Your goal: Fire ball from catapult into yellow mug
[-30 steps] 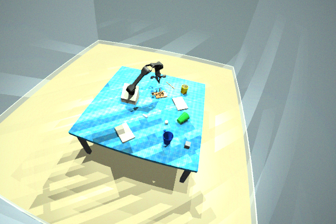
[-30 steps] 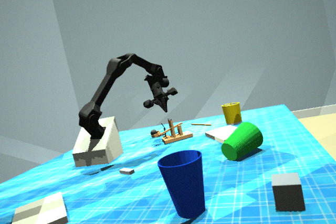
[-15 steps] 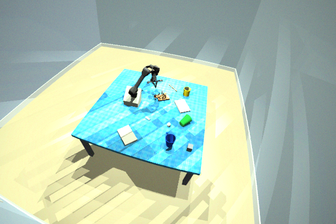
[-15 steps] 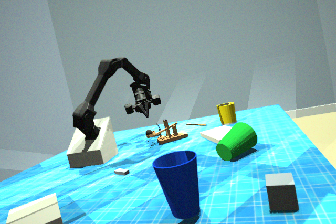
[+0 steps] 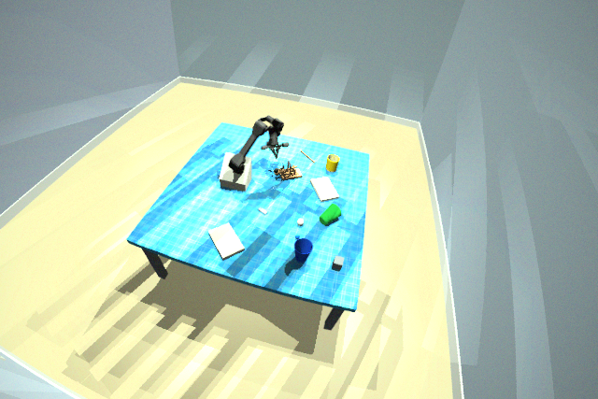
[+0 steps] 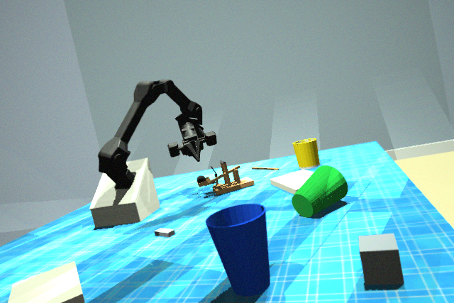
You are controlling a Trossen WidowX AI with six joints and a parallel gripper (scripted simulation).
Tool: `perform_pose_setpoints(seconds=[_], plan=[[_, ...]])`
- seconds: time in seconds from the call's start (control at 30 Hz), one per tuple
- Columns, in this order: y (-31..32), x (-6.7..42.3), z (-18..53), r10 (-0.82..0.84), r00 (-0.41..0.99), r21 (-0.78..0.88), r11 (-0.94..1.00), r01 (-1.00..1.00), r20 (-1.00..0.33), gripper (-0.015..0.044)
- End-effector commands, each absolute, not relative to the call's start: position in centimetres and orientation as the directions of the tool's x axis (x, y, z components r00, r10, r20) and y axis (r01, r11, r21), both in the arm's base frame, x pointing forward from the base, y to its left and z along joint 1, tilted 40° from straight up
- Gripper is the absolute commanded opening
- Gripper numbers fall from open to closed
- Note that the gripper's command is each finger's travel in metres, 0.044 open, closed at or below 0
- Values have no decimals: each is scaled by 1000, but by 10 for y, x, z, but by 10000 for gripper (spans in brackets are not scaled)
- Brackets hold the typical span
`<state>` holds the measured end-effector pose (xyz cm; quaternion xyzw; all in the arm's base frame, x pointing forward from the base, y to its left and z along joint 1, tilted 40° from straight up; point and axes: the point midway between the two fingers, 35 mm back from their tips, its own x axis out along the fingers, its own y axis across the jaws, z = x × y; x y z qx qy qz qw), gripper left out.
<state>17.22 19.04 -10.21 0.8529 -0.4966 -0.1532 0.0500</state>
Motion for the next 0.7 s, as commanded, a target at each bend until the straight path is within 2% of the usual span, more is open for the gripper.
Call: perform_pose_setpoints(seconds=[0.0,0.67], plan=[[186,173,-108,-863,462,246,-502,-829,-205,0],[166,177,-134,-866,462,262,-498,-826,-188,0]])
